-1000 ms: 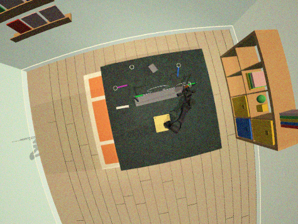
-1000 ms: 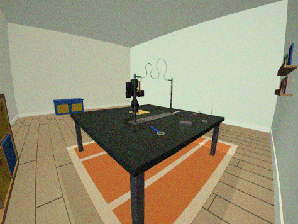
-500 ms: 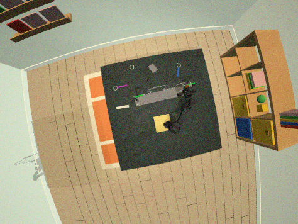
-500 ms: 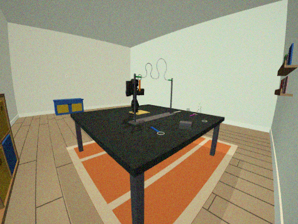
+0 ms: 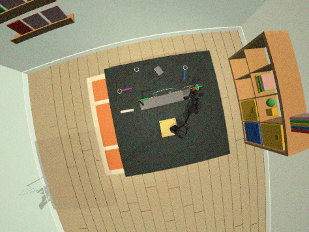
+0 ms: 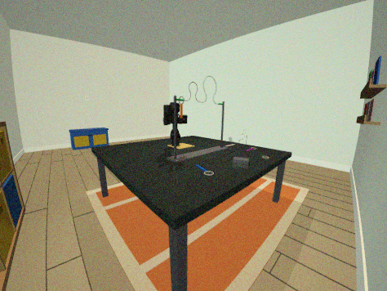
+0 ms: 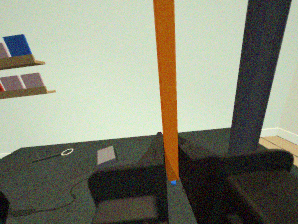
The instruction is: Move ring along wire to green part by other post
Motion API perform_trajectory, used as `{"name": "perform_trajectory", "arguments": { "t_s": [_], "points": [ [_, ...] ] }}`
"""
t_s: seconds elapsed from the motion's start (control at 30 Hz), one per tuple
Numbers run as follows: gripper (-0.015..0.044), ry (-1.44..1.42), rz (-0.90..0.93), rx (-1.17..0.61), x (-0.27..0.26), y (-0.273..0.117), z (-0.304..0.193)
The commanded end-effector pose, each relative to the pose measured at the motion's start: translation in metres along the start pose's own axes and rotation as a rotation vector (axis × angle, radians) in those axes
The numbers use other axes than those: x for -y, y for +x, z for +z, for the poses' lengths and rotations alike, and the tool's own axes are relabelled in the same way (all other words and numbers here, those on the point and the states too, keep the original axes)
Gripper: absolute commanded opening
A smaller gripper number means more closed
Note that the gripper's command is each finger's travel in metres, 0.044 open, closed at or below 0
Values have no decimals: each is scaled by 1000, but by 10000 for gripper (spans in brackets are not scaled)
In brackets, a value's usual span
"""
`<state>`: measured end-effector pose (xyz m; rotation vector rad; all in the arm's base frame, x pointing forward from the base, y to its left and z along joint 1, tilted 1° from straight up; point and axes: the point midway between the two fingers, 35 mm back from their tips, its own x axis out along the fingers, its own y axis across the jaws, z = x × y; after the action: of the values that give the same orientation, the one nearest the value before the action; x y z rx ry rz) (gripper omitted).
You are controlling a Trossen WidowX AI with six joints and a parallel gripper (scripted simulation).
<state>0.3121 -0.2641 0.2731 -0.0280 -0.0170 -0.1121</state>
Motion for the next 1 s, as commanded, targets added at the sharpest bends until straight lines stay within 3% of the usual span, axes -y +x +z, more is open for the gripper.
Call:
{"name": "perform_trajectory", "arguments": {
  "t_s": [0.0, 0.97],
  "points": [
    [-150, -6, 4, 0, -1, 0, 0],
    [-150, 0, 7, -1, -22, 0, 0]
  ]
}}
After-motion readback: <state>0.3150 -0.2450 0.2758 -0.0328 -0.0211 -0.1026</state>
